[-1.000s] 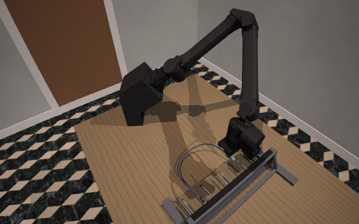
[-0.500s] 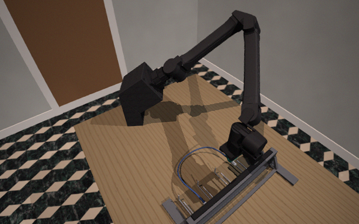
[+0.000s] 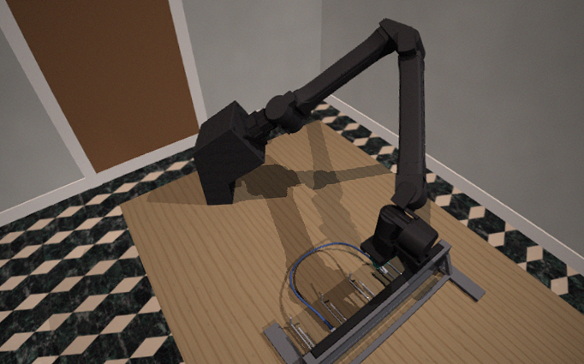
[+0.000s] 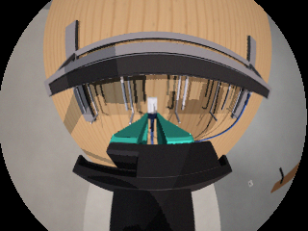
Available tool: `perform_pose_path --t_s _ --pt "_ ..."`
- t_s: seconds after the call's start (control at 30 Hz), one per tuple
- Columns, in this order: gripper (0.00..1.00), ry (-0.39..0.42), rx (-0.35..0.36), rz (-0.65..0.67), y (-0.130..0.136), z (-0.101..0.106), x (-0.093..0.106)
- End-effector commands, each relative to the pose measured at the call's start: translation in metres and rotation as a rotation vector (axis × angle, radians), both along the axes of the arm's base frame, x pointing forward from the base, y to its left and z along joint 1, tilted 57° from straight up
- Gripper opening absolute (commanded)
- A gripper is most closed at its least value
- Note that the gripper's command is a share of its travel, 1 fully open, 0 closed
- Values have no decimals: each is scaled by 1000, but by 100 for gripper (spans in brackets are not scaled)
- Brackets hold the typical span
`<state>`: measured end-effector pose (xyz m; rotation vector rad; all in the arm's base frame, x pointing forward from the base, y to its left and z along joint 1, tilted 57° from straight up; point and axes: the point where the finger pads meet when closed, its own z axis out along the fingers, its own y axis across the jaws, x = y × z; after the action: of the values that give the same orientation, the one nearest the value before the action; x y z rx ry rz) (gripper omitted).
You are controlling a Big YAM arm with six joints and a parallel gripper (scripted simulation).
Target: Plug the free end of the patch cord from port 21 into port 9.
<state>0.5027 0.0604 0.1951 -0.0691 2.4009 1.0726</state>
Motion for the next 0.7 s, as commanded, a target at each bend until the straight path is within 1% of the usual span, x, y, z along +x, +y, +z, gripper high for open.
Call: perform_pose_path --t_s 0.0,0.67 --pt "0 -31 -4 4 5 11 10" --pt "0 -50 -11 21 9 13 10"
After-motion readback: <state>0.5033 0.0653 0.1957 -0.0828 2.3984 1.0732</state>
